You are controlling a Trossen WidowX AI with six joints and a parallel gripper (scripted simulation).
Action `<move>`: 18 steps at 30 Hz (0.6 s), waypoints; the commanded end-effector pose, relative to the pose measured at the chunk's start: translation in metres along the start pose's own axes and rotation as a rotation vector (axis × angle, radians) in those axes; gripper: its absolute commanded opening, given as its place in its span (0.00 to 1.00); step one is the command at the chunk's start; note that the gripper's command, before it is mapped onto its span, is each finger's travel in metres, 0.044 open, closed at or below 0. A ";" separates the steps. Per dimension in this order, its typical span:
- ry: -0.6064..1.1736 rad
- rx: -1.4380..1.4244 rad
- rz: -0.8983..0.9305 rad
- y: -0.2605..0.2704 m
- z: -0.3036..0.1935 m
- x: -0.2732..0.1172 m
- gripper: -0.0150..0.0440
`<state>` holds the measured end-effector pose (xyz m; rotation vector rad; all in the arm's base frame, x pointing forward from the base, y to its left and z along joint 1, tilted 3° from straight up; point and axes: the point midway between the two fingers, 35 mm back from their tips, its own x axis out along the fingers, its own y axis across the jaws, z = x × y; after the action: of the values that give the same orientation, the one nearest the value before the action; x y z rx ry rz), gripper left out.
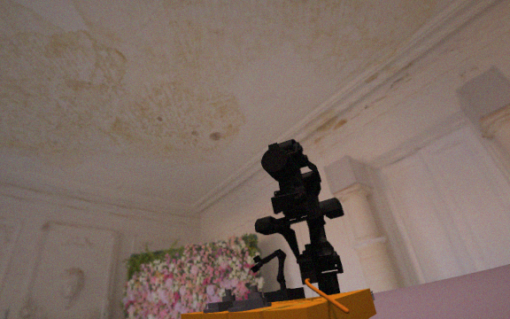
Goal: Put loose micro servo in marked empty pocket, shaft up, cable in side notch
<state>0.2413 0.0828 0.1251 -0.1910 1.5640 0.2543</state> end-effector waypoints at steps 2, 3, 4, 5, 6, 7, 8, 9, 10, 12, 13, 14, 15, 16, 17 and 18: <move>-0.003 0.175 0.003 0.000 0.001 0.000 0.25; -0.003 0.210 0.003 0.000 0.001 0.000 0.25; -0.003 0.245 0.003 0.000 0.001 0.000 0.25; -0.003 0.273 0.003 0.000 0.001 0.000 0.25; -0.003 0.291 0.003 0.000 0.001 0.000 0.25; -0.003 0.297 0.003 0.000 0.001 0.000 0.25; -0.003 0.297 0.003 0.000 0.001 0.000 0.25; -0.003 0.297 0.003 0.000 0.001 0.000 0.25; -0.003 0.297 0.003 0.000 0.001 0.000 0.25; -0.003 0.297 0.003 0.000 0.001 0.000 0.25; -0.003 0.297 0.003 0.000 0.003 0.000 0.25; -0.003 0.297 0.003 -0.001 0.005 0.000 0.25; -0.003 0.297 0.003 -0.001 0.007 -0.001 0.25; -0.004 0.297 0.003 -0.002 0.010 -0.001 0.25; -0.004 0.297 0.002 -0.004 0.014 -0.001 0.25; -0.005 0.297 0.002 -0.005 0.018 -0.001 0.25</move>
<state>0.2485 0.0833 0.1238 0.0348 1.5872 0.0238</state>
